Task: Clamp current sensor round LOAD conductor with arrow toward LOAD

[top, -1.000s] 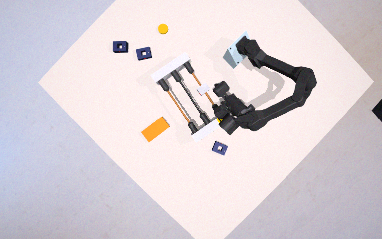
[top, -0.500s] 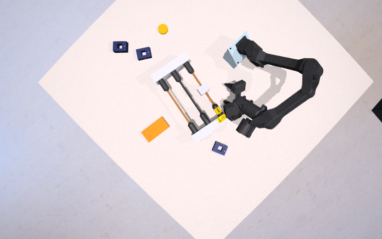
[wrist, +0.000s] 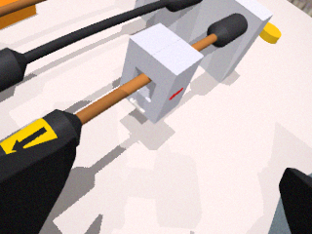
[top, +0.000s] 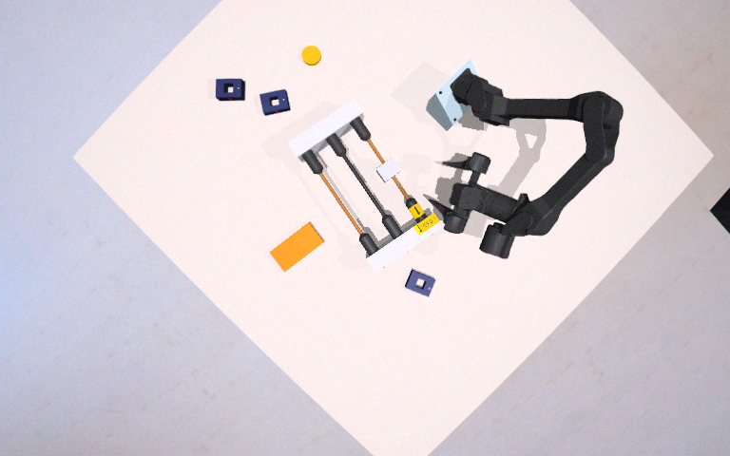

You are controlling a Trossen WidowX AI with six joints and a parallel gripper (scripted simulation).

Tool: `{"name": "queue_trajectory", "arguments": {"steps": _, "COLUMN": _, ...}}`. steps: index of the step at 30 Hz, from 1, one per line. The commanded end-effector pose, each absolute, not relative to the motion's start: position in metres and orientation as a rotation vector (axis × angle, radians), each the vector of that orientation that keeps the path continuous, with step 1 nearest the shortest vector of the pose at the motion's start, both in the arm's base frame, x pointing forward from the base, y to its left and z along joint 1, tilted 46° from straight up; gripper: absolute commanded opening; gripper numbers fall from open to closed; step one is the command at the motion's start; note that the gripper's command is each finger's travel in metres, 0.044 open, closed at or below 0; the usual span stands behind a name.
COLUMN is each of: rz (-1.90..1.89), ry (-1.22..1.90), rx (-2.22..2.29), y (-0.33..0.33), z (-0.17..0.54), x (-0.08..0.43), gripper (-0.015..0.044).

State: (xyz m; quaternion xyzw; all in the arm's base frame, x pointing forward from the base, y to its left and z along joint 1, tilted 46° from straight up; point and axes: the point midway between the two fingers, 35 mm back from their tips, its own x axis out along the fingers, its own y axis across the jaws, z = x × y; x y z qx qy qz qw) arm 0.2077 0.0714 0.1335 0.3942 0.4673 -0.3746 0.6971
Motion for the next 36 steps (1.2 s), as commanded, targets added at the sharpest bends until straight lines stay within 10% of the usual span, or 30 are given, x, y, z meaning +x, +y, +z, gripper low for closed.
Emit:
{"name": "queue_trajectory", "arguments": {"steps": 1, "rz": -0.924, "ry": 0.86, "rx": 1.11, "y": 0.072, "z": 0.141, "x": 0.202, "gripper": 0.044}}
{"name": "queue_trajectory", "arguments": {"steps": 21, "rz": -0.841, "ry": 1.038, "rx": 0.887, "y": 0.07, "z": 0.133, "x": 0.207, "gripper": 0.044}}
{"name": "queue_trajectory", "arguments": {"steps": 36, "rz": -0.007, "ry": 1.657, "rx": 0.159, "y": 0.041, "z": 0.097, "x": 0.228, "gripper": 0.044}}
